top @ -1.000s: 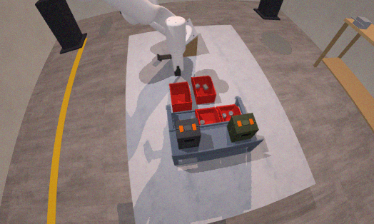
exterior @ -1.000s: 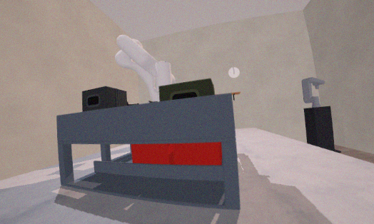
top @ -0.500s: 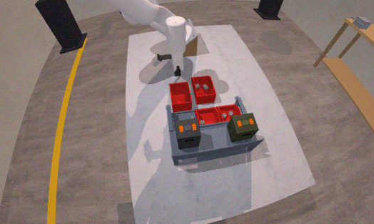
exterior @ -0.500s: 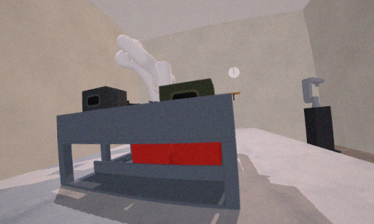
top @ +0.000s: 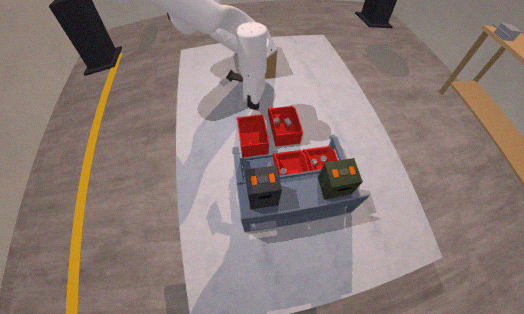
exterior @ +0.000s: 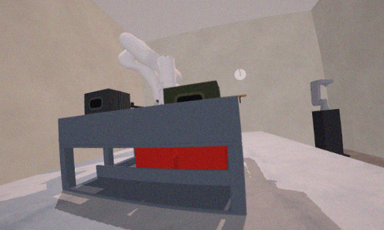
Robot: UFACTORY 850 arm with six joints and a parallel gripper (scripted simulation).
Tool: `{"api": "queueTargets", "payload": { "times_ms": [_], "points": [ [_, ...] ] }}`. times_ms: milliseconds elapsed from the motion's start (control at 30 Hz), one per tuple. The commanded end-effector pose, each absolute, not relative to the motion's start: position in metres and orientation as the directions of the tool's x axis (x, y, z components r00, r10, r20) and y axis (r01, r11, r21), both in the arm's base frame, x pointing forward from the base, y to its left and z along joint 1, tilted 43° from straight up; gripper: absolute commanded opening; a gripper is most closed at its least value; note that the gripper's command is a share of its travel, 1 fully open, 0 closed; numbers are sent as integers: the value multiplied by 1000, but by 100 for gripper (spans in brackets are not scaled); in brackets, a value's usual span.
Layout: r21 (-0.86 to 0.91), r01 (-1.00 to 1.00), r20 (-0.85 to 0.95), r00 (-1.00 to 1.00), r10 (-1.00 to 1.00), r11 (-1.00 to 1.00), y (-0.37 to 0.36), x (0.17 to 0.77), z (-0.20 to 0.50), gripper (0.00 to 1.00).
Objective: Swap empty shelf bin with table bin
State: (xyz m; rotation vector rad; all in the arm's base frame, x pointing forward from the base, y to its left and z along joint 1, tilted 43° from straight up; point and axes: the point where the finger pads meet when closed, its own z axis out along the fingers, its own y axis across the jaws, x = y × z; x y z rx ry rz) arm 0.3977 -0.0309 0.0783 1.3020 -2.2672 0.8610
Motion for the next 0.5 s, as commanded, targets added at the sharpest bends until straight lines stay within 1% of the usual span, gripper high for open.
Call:
{"api": "queueTargets", "payload": {
  "times_ms": [0, 33, 67, 233, 467],
  "points": [
    [-453, -735, 511, -678, -529, 505, -15, 420, 80, 0],
    [-453, -735, 511, -678, -529, 505, -15, 420, 80, 0],
    [-523, -625, 435, -781, -448, 579, -11, 425, 80, 0],
    [-601, -433, 307, -901, -306, 672, 6, 444, 82, 0],
    [-671, -98, 83, -995, -57, 735, 12, 450, 82, 0]
  ]
}}
